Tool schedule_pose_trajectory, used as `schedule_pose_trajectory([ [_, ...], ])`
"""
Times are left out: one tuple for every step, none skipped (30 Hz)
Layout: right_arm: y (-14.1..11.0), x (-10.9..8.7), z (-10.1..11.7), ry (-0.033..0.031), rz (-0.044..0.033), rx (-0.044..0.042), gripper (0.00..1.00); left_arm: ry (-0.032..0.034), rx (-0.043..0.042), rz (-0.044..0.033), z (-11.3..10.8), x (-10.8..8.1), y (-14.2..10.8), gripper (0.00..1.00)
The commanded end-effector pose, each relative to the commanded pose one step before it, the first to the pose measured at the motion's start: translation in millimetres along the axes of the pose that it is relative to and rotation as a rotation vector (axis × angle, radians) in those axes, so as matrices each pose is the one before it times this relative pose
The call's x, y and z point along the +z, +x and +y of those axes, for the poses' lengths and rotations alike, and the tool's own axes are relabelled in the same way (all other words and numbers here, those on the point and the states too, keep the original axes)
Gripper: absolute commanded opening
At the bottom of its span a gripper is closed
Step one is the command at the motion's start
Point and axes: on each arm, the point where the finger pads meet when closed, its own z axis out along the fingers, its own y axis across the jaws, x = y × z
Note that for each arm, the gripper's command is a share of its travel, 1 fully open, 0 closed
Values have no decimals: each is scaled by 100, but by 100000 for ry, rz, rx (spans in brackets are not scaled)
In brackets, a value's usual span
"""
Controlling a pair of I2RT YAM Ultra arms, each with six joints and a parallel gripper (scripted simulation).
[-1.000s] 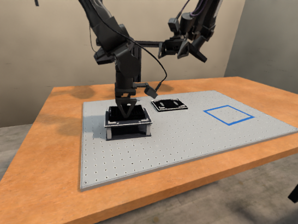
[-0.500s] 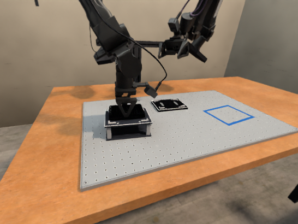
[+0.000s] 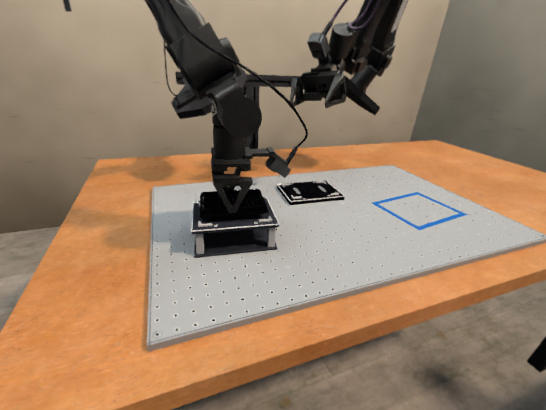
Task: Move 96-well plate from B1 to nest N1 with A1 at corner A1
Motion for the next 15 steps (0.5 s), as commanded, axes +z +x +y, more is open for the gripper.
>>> schedule_pose_trajectory([
  [-365, -1663, -1672, 4592, -1401, 806, 79, 66, -34, -1439, -174, 9, -435, 100],
  [0, 0, 0, 0, 0, 0, 79, 0, 0, 0, 0, 0, 0, 100],
  [0, 0, 0, 0, 0, 0, 79, 0, 0, 0, 0, 0, 0, 100],
  [75, 510, 790, -2069, 345, -998, 79, 0, 0, 0, 0, 0, 0, 100],
  [0, 0, 0, 0, 0, 0, 79, 0, 0, 0, 0, 0, 0, 100],
  [123, 407, 292, -731, 489, 153, 79, 0, 0, 0, 0, 0, 0, 100],
  [131, 288, 133, -323, 754, 106, 79, 0, 0, 0, 0, 0, 0, 100],
  [-112, 286, -575, 1426, 213, 569, 79, 0, 0, 0, 0, 0, 0, 100],
  [-138, 50, -104, 283, -533, -387, 79, 0, 0, 0, 0, 0, 0, 100],
  [-46, 91, -109, 326, -70, -94, 79, 0, 0, 0, 0, 0, 0, 100],
  [-190, 133, -82, 238, -899, 2, 79, 0, 0, 0, 0, 0, 0, 100],
  [0, 0, 0, 0, 0, 0, 79, 0, 0, 0, 0, 0, 0, 100],
  [0, 0, 0, 0, 0, 0, 79, 0, 0, 0, 0, 0, 0, 100],
  [109, 224, -33, 81, 67, 220, 79, 0, 0, 0, 0, 0, 0, 100],
  [100, 272, -74, 51, 96, 265, 79, 0, 0, 0, 0, 0, 0, 100],
])
